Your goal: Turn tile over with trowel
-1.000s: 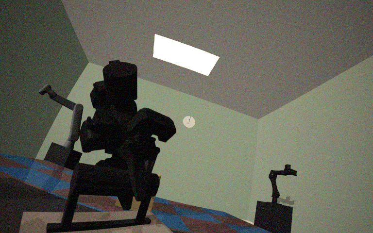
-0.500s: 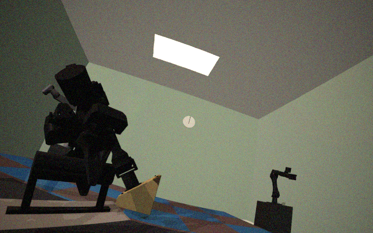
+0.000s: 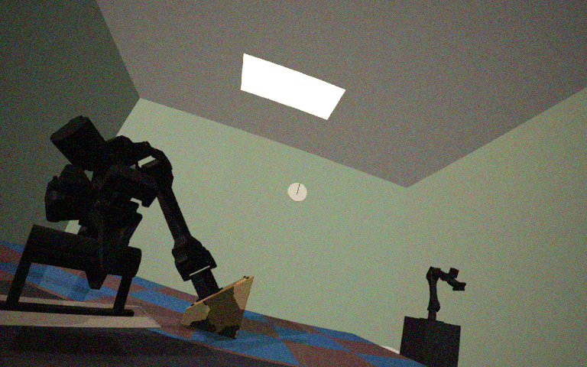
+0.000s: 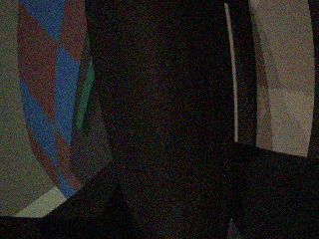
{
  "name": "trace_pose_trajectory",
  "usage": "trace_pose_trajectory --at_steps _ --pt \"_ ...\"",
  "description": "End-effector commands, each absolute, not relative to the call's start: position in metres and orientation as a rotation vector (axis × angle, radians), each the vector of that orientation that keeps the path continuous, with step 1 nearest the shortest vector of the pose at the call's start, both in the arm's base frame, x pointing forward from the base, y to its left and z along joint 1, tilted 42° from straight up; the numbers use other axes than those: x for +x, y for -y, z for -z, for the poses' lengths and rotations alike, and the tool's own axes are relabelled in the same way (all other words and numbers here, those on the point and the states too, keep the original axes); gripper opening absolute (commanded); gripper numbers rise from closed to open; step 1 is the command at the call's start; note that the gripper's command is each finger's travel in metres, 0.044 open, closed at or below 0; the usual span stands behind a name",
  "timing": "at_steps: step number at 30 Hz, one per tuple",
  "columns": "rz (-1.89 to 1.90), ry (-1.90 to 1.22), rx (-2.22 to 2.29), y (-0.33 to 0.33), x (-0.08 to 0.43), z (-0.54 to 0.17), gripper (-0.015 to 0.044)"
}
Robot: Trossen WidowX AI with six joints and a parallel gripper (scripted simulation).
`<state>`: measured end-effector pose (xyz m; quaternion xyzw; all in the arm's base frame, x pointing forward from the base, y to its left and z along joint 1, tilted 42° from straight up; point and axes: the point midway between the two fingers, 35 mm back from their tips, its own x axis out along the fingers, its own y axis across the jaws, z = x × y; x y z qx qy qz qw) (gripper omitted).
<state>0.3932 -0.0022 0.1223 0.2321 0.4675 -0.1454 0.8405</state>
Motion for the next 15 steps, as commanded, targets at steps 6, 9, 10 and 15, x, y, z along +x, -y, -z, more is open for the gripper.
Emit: trace_pose_trajectory --at_steps 6,9,10,15 --pt "0.234 -0.962 0.467 0.026 0.365 -0.143 0.0000" --pt "0.217 -0.950 0.458 0.034 0.356 -0.149 0.0000" --pt "0.211 -0.946 0.455 0.036 0.353 -0.150 0.0000" --pt "0.188 -0.927 0.440 0.046 0.340 -0.157 0.0000"
